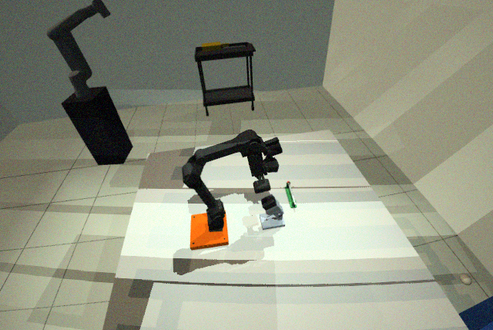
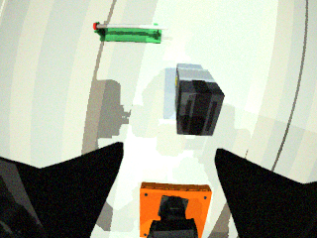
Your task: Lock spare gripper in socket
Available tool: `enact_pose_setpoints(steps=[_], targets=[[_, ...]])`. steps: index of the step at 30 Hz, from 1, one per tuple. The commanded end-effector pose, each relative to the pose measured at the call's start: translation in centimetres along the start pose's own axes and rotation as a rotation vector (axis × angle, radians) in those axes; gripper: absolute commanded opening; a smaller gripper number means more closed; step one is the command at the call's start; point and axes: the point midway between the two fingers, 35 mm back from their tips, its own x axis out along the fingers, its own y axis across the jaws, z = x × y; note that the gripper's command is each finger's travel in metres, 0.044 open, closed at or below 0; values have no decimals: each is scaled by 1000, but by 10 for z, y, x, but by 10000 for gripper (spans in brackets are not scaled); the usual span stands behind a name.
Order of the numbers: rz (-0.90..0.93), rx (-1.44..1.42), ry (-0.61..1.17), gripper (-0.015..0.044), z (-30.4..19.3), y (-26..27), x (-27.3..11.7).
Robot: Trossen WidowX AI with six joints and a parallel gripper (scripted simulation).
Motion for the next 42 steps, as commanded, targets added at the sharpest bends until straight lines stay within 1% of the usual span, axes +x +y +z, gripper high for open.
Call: enact_pose_setpoints(steps=[1,3,6,9,11,16,22,30,32,42], targets=[[-1,-4,2,230,3,35,-1],[1,-4,1,180,2,57,-2],[4,-4,-5,180,-2,78,-3],[5,-3,-6,180,-2,80,-4],[-5,-61,-2,180,5,81,-2],[-66,-489,39,180,57,87,17],[-111,-1024,134,180,119,88,57],[-108,-1462,240,180,160,87,103],[-105,-1510,253,180,162,89,109],[-105,-1510,253,180,162,89,109]])
